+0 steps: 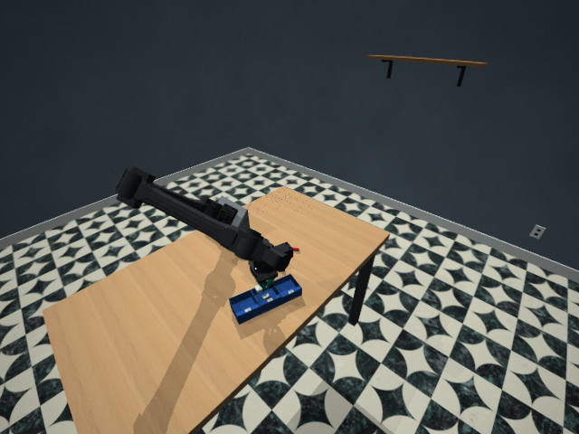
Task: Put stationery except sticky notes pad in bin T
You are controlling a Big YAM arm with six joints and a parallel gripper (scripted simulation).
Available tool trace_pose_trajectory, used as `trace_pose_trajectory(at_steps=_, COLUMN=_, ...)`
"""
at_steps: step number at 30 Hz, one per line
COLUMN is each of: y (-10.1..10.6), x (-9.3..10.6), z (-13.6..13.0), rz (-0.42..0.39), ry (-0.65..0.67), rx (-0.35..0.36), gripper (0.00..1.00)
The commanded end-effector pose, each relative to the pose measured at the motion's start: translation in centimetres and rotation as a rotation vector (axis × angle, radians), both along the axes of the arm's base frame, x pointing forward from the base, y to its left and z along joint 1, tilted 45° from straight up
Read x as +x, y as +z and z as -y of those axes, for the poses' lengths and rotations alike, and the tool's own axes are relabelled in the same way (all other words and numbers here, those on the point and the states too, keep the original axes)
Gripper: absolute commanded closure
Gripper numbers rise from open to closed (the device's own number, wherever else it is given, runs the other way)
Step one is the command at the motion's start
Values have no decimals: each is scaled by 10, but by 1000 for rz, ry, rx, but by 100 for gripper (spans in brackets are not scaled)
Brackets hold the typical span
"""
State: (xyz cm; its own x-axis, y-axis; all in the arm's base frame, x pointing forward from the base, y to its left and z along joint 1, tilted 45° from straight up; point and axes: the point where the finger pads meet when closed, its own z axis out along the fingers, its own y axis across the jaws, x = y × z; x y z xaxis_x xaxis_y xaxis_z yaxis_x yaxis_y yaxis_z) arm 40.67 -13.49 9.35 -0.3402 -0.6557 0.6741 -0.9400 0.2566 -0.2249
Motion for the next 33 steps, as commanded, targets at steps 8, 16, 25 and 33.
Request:
trace_pose_trajectory(at_steps=8, y=2, x=2, z=-13, rz=30, ry=23, rx=1, gripper=81)
trace_pose_trajectory(at_steps=16, y=-3, x=8, z=-14, rz=21, ry=22, rx=1, gripper=81)
trace_pose_trajectory(at_steps=25, y=6, x=20, z=-13, rz=48, ry=25, rx=0, gripper=81)
trace_pose_trajectory(at_steps=33, y=8, x=22, z=-13, rz=38, ry=31, rx=0, gripper=81)
